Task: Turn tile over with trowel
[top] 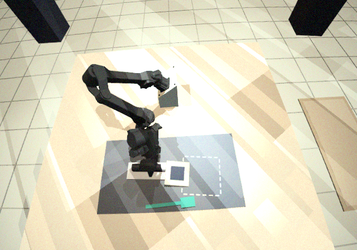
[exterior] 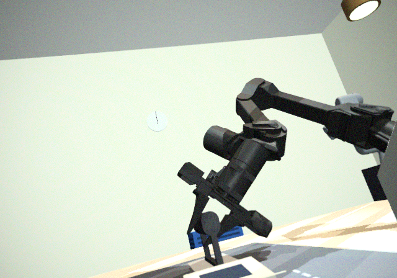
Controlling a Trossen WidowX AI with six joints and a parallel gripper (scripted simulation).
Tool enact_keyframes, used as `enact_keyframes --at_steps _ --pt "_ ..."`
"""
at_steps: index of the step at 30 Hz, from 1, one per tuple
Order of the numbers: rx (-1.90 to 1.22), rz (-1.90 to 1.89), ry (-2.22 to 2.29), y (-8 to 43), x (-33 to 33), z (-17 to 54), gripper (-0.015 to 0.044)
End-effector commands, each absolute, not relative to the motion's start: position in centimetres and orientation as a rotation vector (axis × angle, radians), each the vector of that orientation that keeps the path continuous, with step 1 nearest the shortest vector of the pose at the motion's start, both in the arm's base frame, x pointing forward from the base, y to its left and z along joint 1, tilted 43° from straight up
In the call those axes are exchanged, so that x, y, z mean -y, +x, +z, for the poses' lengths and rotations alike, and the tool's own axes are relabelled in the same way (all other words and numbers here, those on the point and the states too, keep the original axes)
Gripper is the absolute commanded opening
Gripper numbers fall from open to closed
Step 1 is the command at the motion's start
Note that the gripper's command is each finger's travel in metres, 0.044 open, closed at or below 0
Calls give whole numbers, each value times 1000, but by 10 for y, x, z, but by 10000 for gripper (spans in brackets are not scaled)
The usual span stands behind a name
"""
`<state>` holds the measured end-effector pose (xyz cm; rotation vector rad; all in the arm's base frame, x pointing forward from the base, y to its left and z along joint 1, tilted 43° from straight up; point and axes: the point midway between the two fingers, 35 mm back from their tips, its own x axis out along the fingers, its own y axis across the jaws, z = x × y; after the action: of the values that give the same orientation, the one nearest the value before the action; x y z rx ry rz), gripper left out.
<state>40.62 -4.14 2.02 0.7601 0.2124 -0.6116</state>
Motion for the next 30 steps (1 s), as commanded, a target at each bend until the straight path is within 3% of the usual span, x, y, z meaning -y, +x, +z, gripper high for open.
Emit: enact_keyframes --at_steps 1,30 --pt "-214 -583 802 409 30 31 0" --pt "-221 -581 822 407 -55 15 0"
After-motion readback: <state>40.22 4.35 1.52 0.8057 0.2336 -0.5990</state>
